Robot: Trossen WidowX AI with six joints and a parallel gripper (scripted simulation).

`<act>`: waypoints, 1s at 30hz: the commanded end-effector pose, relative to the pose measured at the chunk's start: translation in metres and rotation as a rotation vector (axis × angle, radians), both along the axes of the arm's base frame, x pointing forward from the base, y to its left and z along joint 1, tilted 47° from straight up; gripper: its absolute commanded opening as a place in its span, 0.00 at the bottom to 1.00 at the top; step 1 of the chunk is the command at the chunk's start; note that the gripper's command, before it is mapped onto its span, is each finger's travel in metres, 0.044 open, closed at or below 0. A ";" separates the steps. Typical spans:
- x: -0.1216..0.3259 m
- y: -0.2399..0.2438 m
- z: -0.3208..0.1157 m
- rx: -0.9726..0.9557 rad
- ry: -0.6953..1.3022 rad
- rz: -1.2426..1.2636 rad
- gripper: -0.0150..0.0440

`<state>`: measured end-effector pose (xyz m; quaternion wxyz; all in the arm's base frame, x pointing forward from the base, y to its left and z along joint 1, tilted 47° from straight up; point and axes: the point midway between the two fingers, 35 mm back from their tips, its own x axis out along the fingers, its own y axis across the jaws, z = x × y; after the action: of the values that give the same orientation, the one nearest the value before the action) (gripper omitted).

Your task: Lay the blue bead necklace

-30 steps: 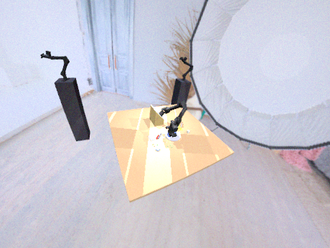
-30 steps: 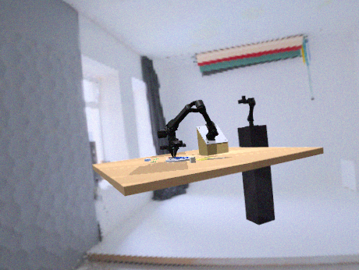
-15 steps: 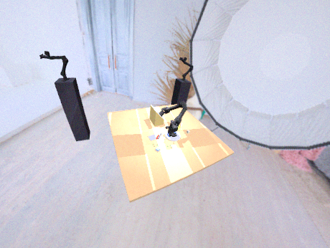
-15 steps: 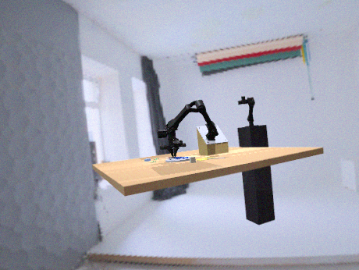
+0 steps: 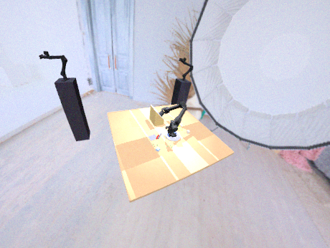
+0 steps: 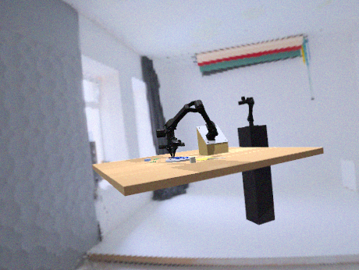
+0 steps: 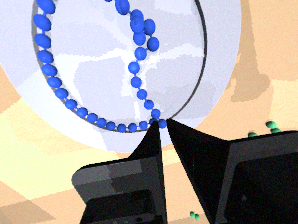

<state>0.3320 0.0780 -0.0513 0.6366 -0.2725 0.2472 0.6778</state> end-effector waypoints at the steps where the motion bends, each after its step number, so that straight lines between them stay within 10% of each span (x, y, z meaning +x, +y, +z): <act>1: 0.000 0.003 -0.004 0.001 -0.001 0.002 0.25; 5: 0.000 0.005 -0.006 0.001 0.000 0.002 0.25; 22: 0.000 0.002 -0.002 -0.001 -0.001 0.002 1.00; 30: 0.000 -0.001 0.000 0.000 -0.001 0.002 1.00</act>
<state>0.3326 0.0774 -0.0519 0.6366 -0.2723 0.2474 0.6778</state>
